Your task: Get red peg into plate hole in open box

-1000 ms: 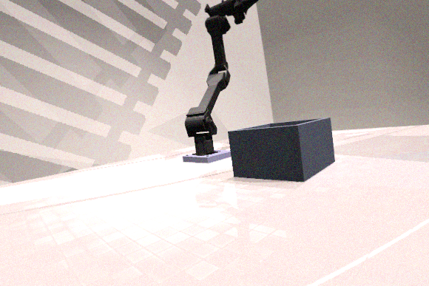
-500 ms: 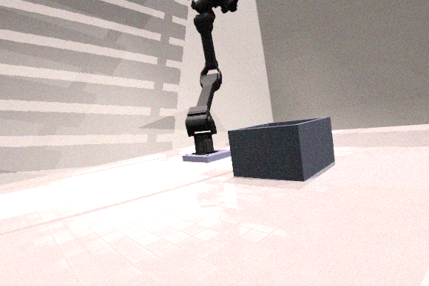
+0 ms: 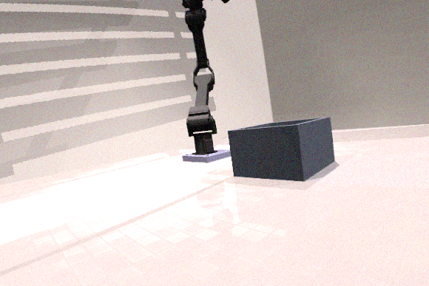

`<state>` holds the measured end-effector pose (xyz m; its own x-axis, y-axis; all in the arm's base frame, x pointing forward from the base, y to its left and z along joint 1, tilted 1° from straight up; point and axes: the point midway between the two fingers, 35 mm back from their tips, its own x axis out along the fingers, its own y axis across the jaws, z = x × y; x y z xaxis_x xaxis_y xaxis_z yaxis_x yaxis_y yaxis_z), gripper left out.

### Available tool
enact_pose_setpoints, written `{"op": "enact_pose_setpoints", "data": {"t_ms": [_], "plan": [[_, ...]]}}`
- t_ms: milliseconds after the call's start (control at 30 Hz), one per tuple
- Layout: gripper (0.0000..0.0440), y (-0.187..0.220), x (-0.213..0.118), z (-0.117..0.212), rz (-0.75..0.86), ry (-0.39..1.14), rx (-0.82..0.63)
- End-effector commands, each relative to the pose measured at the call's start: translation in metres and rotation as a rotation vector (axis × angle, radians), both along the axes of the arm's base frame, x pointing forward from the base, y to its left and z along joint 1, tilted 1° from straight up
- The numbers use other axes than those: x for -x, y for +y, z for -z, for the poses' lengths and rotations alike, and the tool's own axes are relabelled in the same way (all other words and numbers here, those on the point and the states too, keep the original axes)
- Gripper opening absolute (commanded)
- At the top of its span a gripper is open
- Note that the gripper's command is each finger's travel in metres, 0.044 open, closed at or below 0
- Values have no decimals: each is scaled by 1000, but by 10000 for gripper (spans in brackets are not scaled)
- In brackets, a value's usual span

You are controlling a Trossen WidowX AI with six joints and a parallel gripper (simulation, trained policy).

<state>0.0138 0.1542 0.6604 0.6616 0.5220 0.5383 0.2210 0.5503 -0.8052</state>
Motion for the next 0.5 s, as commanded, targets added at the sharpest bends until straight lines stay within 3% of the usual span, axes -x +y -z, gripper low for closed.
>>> {"op": "enact_pose_setpoints", "data": {"t_ms": [0,467], "plan": [[440,-20,-14,1,-30,54,-100],[440,-86,-77,27,-136,312,-494]]}}
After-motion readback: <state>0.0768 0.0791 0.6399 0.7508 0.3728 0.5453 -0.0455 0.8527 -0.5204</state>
